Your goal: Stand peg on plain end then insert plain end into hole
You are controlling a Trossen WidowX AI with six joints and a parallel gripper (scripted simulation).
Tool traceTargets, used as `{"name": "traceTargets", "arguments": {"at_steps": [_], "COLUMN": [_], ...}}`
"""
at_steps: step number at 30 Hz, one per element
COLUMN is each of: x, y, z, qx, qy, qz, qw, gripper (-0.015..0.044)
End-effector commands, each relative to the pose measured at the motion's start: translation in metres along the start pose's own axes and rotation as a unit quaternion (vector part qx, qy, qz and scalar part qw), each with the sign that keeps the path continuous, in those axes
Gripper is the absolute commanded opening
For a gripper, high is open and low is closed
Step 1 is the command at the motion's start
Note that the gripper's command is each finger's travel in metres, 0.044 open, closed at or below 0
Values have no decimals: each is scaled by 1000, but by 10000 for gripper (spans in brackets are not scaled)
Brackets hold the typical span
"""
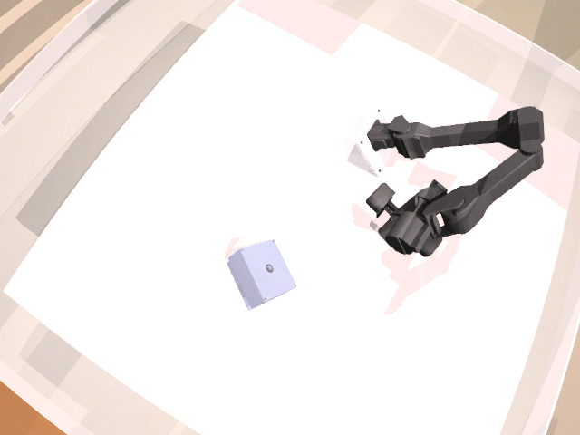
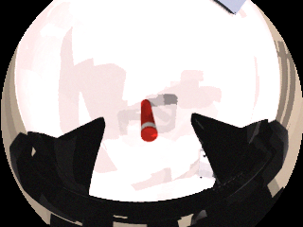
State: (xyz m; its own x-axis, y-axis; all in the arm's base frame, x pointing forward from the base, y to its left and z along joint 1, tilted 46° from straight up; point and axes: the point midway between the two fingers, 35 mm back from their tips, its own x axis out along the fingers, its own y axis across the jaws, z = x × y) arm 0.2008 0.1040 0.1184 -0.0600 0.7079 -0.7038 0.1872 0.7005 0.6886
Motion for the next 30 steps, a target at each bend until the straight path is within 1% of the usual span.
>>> {"name": "traceTargets", "arguments": {"at_steps": [1,12,27,30], "x": [8,21,18,18], "y": [0,1,1,1], "z": [-2,-4,-2,-2], "qx": [3,3,0,0], "qy": [2,3,2,2], "qz": [3,5,2,2], "qw": [1000,1000,1000,1000], "gripper": [440,440,46,26]}}
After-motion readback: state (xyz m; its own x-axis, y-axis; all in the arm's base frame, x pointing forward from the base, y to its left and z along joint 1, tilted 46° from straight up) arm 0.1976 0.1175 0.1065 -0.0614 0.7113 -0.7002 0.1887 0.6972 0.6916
